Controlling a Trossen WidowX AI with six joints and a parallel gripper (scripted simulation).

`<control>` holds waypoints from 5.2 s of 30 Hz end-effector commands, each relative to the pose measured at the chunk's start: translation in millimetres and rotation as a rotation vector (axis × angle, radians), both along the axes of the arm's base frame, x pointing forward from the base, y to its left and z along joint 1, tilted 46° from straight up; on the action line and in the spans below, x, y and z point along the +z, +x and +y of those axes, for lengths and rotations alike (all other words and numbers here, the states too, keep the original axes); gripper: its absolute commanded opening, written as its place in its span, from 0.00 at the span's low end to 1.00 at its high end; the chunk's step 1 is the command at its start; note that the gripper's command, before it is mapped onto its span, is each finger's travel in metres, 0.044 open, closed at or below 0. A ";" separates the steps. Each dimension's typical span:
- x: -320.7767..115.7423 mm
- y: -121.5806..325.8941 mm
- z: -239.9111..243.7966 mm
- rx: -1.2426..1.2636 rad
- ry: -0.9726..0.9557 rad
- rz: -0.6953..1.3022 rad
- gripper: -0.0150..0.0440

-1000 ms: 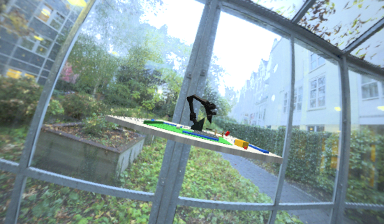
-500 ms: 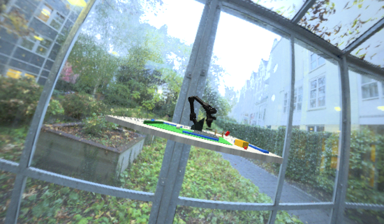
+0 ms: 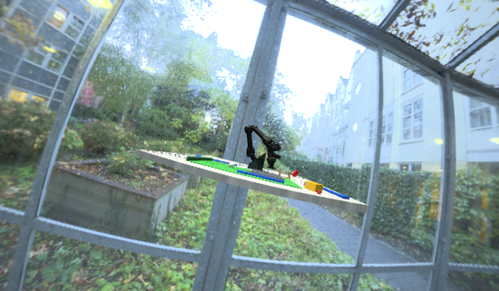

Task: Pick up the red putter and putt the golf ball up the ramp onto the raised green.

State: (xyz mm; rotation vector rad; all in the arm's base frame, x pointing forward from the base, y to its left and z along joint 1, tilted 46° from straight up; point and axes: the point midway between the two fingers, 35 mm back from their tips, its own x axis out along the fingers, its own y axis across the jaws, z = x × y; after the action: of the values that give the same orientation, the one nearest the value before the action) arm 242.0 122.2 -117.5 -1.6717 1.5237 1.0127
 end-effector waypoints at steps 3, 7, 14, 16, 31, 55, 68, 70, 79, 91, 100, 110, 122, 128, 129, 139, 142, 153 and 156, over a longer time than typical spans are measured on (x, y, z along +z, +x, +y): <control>-6.0 -1.3 -7.8 0.006 -0.010 0.006 1.00; -10.5 -1.0 -12.3 0.006 -0.010 0.006 1.00; -16.5 -0.7 -18.6 0.005 -0.011 0.006 1.00; -16.5 -0.7 -18.6 0.005 -0.011 0.006 1.00; -15.0 1.5 -15.6 -0.001 -0.001 -0.001 0.42; 47.0 -2.5 48.5 -0.001 0.002 0.003 0.25; 86.2 14.5 26.7 -0.154 -0.017 -0.108 0.25; 97.6 19.8 18.8 -0.204 -0.018 -0.145 0.25; 148.3 36.7 -21.0 -0.432 -0.027 -0.312 0.25; 213.4 39.9 -81.3 -0.734 -0.049 -0.541 0.25; 258.8 26.8 -127.8 -0.957 -0.074 -0.719 0.25; 304.4 -2.7 -175.8 -1.199 -0.108 -0.928 0.25; 329.7 -29.5 -204.9 -1.349 -0.138 -1.066 0.25; 316.1 -28.0 -218.4 -1.349 -0.136 -1.066 0.25; 313.3 -27.8 -221.4 -1.349 -0.137 -1.066 0.25; 300.3 -27.3 -235.3 -1.348 -0.138 -1.068 0.25; 296.8 -26.9 -238.7 -1.348 -0.138 -1.068 0.25; 284.6 -26.4 -251.7 -1.347 -0.139 -1.070 0.25; 285.6 -25.7 -252.3 -1.351 -0.148 -1.071 0.25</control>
State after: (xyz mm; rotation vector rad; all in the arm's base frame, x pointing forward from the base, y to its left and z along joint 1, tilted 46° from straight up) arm 216.0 -130.8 167.5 -0.6112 1.4144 -0.6338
